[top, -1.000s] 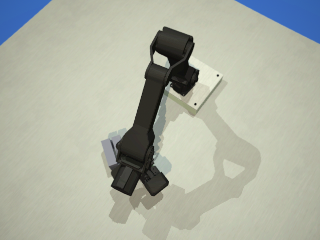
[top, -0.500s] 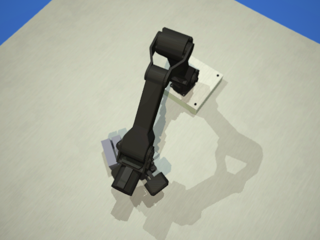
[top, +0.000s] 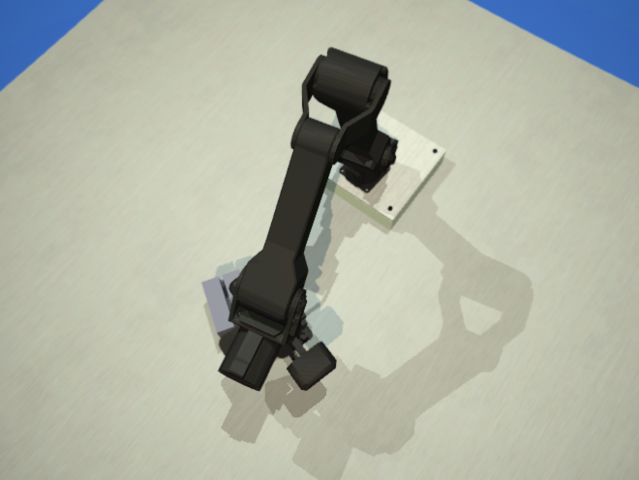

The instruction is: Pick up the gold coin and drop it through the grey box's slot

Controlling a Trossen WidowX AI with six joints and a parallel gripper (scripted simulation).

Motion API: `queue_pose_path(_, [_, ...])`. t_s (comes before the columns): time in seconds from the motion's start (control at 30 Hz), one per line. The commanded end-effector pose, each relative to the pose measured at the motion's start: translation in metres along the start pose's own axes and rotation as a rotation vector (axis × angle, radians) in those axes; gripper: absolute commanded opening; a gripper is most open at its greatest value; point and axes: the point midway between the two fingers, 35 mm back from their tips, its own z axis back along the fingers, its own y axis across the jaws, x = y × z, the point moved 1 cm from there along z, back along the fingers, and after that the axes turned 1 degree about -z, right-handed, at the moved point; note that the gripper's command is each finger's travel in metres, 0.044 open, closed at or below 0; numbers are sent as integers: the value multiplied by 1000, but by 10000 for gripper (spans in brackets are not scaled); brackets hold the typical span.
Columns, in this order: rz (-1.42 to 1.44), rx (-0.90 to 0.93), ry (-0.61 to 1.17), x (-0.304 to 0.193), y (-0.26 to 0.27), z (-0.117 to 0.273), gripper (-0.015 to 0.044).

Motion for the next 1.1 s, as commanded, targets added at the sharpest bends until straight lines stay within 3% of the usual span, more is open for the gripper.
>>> queue_pose_path(0.0, [3, 7, -8, 3, 2, 14, 0])
queue_pose_path(0.87, [3, 7, -8, -1, -1, 74, 0])
queue_pose_path(1.07, [157, 6, -9, 0, 0, 74, 0])
